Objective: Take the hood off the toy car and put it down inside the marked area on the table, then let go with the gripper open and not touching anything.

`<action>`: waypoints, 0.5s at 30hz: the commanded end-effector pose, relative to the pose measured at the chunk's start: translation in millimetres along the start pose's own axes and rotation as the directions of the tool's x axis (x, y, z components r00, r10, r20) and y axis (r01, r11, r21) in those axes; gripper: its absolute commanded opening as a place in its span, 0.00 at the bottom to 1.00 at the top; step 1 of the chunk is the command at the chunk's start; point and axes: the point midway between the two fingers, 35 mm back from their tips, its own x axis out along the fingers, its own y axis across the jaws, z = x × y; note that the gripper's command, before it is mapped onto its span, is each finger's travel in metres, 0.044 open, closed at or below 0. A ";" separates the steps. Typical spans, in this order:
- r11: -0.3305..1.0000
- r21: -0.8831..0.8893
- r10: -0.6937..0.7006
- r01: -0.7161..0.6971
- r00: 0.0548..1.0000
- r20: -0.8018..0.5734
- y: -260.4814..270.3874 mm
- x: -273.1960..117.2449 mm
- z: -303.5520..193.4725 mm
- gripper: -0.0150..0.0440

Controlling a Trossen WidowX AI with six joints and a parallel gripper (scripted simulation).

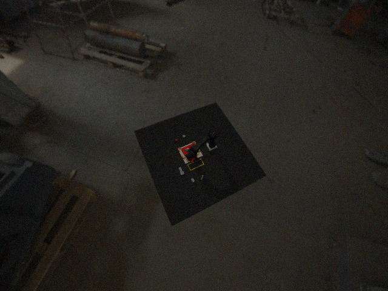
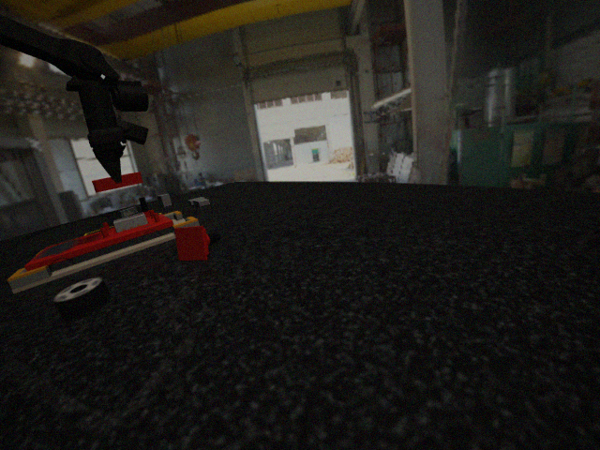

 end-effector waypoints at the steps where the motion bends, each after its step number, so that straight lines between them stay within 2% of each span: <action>1: 1.000 0.010 -0.003 0.003 1.000 0.004 17.2 -2.4 -3.9 0.25; 8: 1.000 0.024 0.000 0.000 1.000 0.003 48.5 -4.5 -14.4 0.25; 15: 1.000 0.025 0.000 0.000 1.000 0.003 51.6 -2.5 -15.3 0.25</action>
